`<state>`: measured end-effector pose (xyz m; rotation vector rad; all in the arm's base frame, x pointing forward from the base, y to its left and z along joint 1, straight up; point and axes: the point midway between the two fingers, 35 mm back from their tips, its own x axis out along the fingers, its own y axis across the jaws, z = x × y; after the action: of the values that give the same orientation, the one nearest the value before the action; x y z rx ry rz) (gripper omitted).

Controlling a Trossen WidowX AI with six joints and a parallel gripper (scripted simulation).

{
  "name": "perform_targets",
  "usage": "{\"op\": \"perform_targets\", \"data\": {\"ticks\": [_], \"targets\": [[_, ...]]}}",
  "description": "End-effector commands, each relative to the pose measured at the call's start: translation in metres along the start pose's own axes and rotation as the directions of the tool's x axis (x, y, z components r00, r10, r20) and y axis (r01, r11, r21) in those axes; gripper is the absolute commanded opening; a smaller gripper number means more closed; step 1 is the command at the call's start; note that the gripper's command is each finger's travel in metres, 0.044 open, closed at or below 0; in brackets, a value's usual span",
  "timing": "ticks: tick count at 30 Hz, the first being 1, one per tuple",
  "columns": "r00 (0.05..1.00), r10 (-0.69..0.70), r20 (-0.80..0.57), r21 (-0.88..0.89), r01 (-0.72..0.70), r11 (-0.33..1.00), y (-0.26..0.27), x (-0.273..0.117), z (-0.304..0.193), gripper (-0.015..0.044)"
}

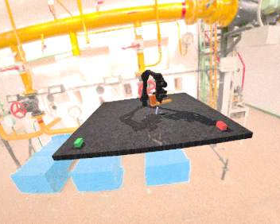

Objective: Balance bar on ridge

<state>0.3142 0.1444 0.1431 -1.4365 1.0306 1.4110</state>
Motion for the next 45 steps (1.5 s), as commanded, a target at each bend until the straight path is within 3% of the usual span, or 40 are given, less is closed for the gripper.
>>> {"op": "perform_targets", "data": {"ticks": [1, 13, 45], "targets": [[1.0, -0.003, 0.004, 0.006, 0.003, 1.0, 0.0, 0.006, 0.0, 0.0], [1.0, -0.003, 0.004, 0.006, 0.003, 1.0, 0.001, 0.025, -0.001, 0.0], [1.0, -0.003, 0.004, 0.006, 0.003, 1.0, 0.001, 0.026, -0.001, 0.0]]}}
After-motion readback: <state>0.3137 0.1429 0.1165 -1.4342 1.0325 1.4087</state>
